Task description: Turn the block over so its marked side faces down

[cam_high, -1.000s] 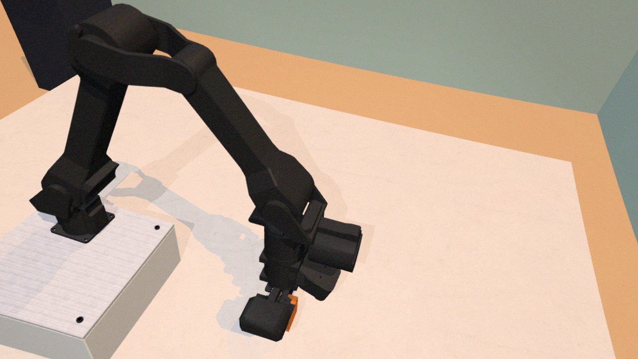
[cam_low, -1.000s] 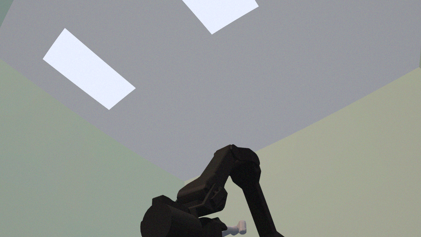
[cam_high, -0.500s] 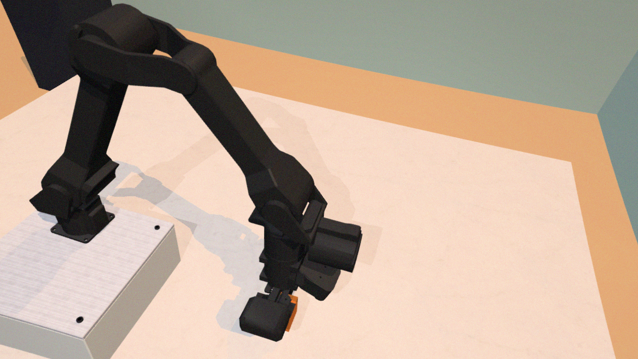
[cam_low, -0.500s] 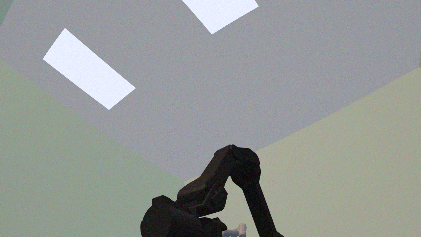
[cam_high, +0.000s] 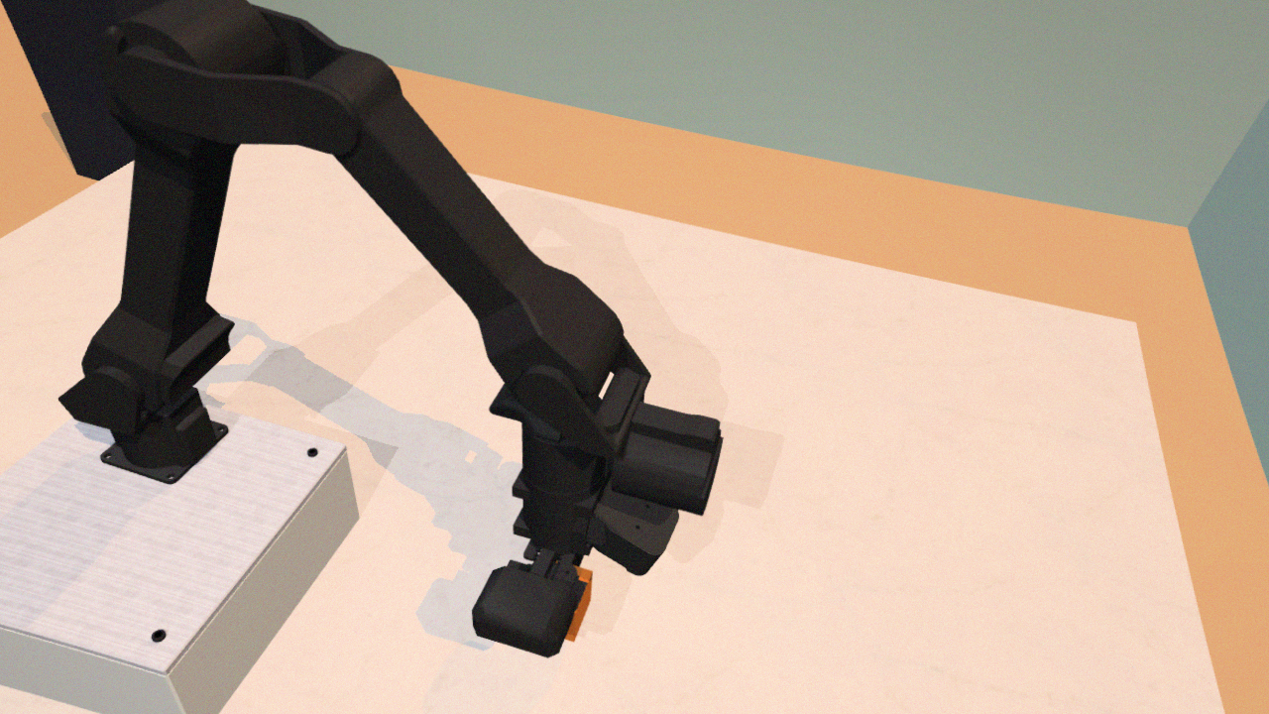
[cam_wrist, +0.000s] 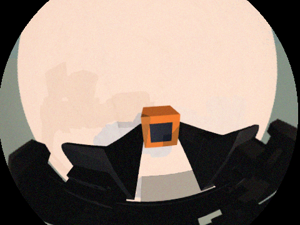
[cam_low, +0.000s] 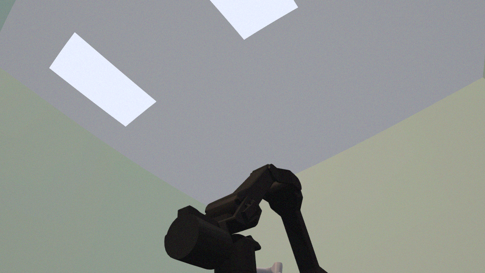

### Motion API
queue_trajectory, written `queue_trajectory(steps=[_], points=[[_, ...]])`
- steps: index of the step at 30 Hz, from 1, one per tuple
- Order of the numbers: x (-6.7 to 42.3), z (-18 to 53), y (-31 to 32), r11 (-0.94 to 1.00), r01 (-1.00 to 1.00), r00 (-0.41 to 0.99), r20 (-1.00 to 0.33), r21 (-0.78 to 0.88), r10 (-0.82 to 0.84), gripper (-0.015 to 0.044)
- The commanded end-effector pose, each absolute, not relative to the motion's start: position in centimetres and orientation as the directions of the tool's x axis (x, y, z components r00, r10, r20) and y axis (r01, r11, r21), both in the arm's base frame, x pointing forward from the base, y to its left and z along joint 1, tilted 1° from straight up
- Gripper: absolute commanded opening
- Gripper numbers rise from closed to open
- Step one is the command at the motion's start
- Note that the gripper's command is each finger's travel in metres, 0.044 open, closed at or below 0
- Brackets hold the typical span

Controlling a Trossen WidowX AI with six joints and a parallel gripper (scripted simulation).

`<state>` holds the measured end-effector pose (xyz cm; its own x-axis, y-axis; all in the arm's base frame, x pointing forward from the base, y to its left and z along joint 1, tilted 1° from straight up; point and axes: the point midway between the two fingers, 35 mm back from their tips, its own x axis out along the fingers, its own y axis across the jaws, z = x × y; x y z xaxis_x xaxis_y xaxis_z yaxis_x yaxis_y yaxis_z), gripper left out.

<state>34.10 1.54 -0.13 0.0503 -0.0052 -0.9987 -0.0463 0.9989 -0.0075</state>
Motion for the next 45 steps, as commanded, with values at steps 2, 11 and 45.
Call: queue_trajectory(steps=[2,11,45], points=[[34.2,-0.3,1.6,0.999,-0.043,0.113,-0.994,-0.004,0.001,0.0000],[34.3,-0.9,1.6,0.999,-0.043,0.257,-0.966,-0.004,0.007,0.0000],[34.8,-3.1,1.6,0.999,-0.043,0.640,-0.768,-0.004,0.024,0.0000]])
